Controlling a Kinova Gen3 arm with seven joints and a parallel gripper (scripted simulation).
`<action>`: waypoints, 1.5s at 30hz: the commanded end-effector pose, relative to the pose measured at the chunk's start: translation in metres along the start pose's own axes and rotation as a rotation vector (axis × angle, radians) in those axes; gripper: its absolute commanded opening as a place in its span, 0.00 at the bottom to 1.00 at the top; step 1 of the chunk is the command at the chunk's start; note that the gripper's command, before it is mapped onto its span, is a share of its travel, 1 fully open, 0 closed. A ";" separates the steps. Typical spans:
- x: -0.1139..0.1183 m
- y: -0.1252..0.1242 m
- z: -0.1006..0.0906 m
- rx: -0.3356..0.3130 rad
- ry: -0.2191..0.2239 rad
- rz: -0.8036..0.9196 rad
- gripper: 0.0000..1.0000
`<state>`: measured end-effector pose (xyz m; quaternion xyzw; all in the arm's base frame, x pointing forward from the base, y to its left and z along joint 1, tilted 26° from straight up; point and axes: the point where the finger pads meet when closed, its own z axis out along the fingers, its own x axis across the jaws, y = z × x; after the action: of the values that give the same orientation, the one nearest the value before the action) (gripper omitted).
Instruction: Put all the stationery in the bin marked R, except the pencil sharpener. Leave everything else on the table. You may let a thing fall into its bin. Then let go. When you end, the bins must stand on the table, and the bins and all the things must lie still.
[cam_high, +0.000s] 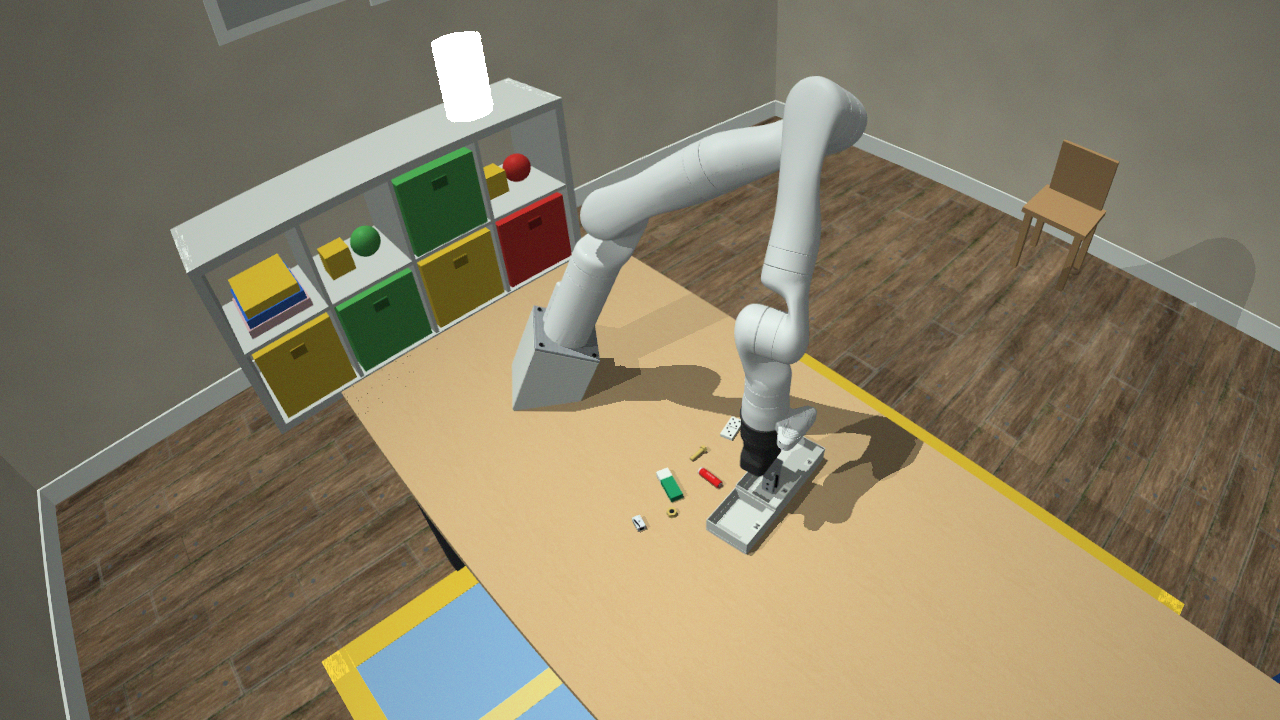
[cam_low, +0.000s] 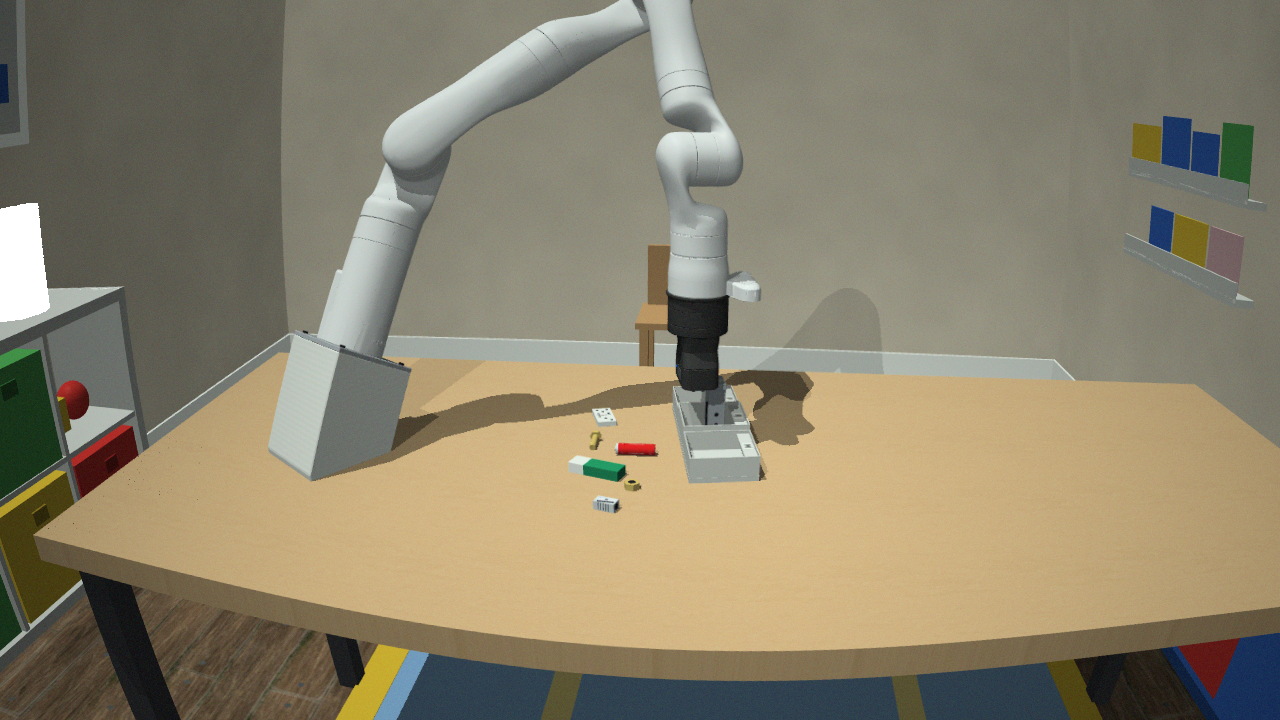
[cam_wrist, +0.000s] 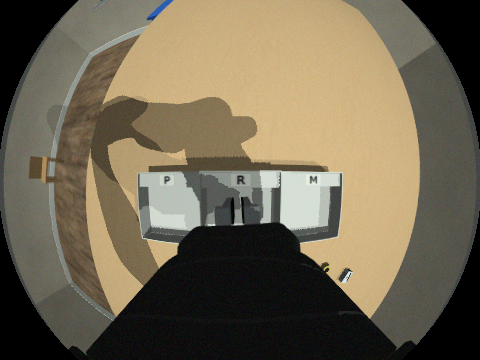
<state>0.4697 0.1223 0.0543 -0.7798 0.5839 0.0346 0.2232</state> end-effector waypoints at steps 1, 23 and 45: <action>0.001 -0.001 0.000 0.001 0.002 -0.002 0.31; -0.001 0.001 -0.014 -0.003 -0.002 0.000 0.31; 0.000 -0.001 -0.053 0.000 -0.001 -0.002 0.31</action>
<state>0.4579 0.1006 0.0931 -0.7816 0.5830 0.0359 0.2188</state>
